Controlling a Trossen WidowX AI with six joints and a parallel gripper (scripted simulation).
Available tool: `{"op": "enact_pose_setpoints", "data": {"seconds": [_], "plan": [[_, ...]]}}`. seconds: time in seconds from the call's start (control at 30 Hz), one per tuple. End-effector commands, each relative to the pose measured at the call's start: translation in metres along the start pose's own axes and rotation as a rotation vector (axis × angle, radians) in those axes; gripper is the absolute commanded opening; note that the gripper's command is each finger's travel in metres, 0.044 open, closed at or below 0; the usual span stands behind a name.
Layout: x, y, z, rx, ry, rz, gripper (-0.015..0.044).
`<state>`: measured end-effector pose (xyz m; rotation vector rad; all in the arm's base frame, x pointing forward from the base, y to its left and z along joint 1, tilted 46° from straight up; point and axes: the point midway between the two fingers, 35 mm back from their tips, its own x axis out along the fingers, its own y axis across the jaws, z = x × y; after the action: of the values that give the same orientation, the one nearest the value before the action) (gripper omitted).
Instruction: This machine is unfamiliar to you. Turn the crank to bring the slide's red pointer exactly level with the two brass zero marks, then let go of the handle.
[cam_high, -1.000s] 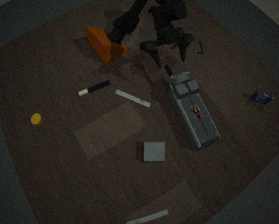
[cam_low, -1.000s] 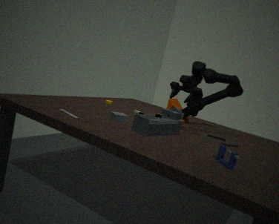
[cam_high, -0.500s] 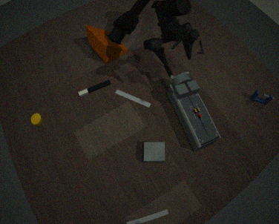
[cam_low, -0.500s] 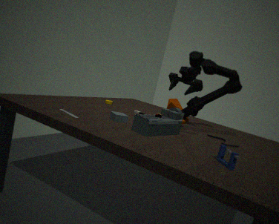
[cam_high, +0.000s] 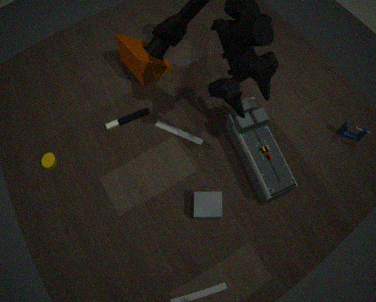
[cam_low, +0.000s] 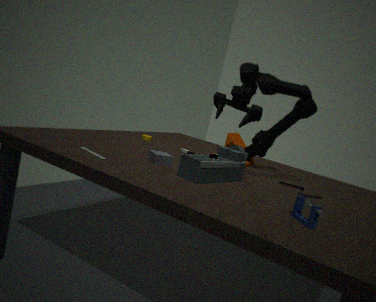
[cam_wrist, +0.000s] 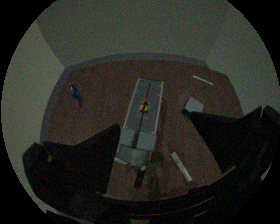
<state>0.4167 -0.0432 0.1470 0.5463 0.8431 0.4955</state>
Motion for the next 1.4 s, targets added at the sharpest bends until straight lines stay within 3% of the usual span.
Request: {"op": "enact_pose_setpoints", "data": {"seconds": [0.0,0.2,0.5,1.13,1.37], "plan": [[0.013,-0.006,0.012,-0.063,-0.001,0.033,0.044],[0.025,-0.012,0.019,-0.113,0.0,0.059,0.044],[0.061,-0.008,-0.01,-0.115,0.0,0.061,0.044],[0.06,-0.008,-0.01,-0.115,0.0,0.061,0.044],[0.036,-0.011,0.013,-0.119,0.0,0.063,0.044]]}}
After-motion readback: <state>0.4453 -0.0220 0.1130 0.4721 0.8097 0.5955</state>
